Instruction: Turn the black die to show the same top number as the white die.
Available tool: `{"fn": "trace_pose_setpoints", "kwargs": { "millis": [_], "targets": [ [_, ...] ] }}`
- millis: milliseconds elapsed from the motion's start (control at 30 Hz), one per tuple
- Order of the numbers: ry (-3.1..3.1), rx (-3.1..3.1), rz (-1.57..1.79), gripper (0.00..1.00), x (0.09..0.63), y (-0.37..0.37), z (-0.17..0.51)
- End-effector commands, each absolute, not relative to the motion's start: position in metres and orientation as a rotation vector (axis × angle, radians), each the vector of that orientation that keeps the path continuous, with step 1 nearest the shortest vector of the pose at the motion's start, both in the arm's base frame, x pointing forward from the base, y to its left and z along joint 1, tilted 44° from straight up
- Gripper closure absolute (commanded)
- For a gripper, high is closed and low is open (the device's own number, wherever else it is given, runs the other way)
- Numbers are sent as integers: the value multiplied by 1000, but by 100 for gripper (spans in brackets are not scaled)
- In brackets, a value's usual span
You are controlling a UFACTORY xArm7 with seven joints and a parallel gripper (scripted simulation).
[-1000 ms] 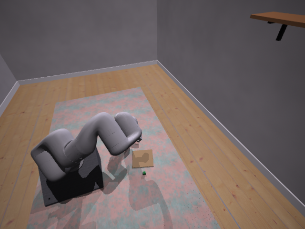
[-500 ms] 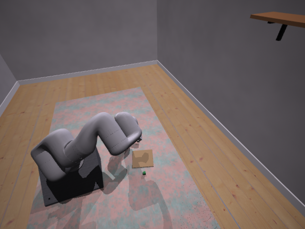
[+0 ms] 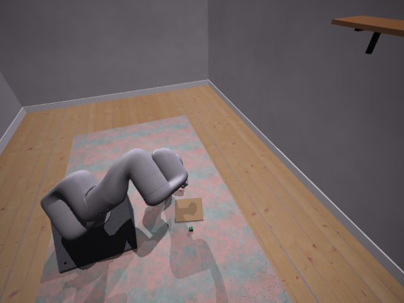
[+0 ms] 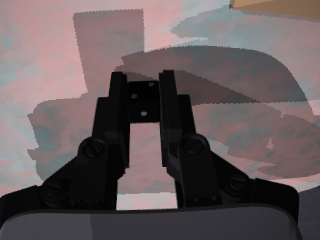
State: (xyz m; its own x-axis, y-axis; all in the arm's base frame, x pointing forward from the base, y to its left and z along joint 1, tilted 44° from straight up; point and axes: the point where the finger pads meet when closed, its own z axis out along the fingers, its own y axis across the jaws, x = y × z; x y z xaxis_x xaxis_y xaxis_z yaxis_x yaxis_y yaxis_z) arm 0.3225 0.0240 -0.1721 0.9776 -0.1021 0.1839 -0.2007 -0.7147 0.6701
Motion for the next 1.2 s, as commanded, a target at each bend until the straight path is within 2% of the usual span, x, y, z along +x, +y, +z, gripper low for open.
{"fn": "trace_pose_setpoints", "kwargs": {
  "millis": [0, 633, 1033, 1167],
  "targets": [
    [-209, 2374, 175, 89, 323, 29, -169],
    [-209, 2374, 175, 89, 317, 94, -101],
    [-208, 2375, 174, 89, 317, 95, -99],
    [-133, 2382, 145, 89, 348, 74, -73]
  ]
}}
